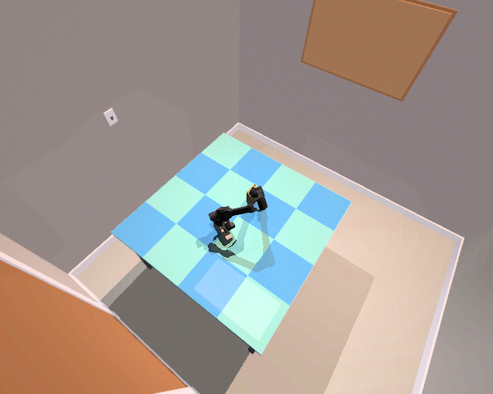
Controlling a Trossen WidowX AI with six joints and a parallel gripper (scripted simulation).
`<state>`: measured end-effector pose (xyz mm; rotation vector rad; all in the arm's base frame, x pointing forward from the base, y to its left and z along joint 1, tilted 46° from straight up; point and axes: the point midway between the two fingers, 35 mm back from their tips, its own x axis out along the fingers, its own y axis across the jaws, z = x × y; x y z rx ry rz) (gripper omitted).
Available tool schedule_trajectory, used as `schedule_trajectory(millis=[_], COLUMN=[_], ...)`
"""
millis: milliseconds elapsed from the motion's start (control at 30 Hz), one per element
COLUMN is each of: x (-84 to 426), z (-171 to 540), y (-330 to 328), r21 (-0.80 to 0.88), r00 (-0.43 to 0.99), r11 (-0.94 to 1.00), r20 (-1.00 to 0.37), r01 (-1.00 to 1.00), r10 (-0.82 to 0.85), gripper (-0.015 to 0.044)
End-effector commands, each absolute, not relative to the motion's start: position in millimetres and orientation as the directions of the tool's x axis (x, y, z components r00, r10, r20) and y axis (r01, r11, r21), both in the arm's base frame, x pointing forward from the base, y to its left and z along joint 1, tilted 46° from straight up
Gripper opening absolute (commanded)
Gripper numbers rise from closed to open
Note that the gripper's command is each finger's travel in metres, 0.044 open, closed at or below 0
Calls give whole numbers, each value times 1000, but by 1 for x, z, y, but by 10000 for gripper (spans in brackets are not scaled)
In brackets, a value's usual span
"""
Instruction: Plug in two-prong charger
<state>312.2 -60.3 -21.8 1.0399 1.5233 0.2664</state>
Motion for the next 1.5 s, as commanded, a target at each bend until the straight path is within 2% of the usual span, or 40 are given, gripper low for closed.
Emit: schedule_trajectory(millis=[0,1467], x=[310,292], z=[-21,-17], y=[-59,-50], r21=[686,689], r00=[116,128], r11=[571,572], r20=[-679,-681], r01=[451,445], r10=[725,721], gripper=[440,440])
